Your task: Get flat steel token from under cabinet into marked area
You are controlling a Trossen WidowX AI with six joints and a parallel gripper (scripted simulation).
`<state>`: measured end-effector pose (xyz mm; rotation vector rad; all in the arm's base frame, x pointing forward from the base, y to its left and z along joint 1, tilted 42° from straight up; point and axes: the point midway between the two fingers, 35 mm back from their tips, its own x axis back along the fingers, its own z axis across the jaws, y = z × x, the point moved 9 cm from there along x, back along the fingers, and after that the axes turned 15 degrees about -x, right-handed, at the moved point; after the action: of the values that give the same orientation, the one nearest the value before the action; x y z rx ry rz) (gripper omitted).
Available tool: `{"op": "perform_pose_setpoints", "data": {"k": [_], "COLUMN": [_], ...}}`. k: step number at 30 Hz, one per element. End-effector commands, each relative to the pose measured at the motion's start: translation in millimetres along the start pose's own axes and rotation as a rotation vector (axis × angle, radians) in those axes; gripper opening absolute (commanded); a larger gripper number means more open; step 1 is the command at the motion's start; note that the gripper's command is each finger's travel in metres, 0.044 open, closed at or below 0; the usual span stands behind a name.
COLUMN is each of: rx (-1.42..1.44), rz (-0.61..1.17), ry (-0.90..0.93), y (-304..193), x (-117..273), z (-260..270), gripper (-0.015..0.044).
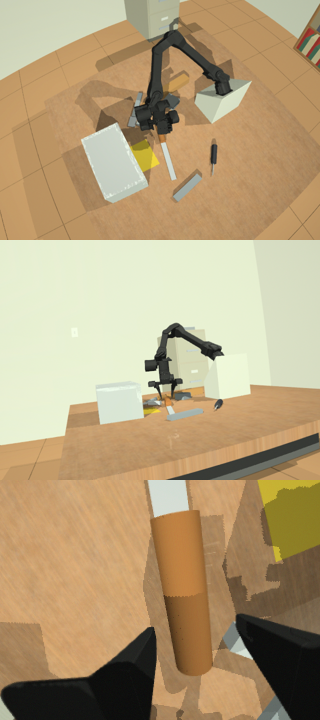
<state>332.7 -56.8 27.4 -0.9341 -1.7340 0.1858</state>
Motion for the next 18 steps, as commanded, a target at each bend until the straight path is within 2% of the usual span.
{"op": "perform_pose_setpoints", "data": {"k": [1, 18], "rx": [0.005, 0.006], "rz": [0.0, 0.001], "ry": [0.006, 0.005], "y": [-0.2, -1.1], "x": [-9.0, -30.9], "z": [1.0, 2.2], "gripper": [0.027, 0.027]}}
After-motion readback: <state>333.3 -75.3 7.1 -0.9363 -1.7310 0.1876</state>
